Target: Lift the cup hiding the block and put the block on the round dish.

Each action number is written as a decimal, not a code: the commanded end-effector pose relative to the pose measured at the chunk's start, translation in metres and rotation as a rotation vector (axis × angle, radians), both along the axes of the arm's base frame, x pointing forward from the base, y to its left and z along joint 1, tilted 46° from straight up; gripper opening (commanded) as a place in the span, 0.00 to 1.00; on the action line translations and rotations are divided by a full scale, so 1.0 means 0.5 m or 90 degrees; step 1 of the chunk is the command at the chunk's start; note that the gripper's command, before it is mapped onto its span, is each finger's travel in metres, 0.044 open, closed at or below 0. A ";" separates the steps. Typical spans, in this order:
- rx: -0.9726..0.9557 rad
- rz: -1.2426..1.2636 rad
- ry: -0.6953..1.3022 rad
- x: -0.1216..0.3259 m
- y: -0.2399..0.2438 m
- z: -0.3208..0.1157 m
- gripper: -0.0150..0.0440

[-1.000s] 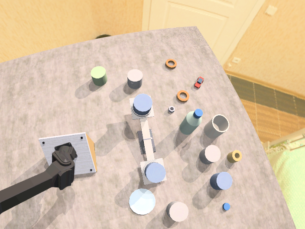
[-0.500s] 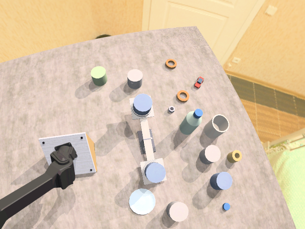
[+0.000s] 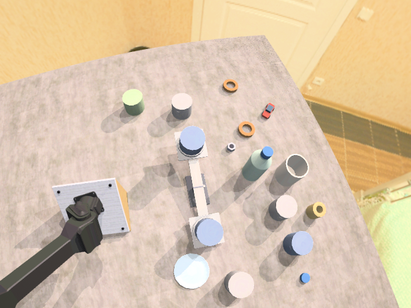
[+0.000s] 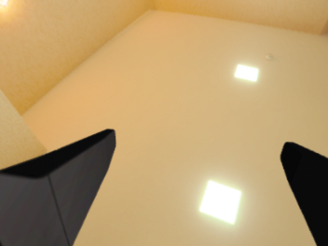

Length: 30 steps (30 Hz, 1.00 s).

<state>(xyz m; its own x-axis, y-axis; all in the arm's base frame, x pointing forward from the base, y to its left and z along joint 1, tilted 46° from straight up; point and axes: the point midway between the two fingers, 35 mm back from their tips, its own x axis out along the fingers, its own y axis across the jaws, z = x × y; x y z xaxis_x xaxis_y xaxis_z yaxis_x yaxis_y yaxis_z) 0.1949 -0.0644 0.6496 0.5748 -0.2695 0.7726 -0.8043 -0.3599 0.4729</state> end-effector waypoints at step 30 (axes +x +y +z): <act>-0.058 0.015 0.450 0.304 0.110 -0.328 1.00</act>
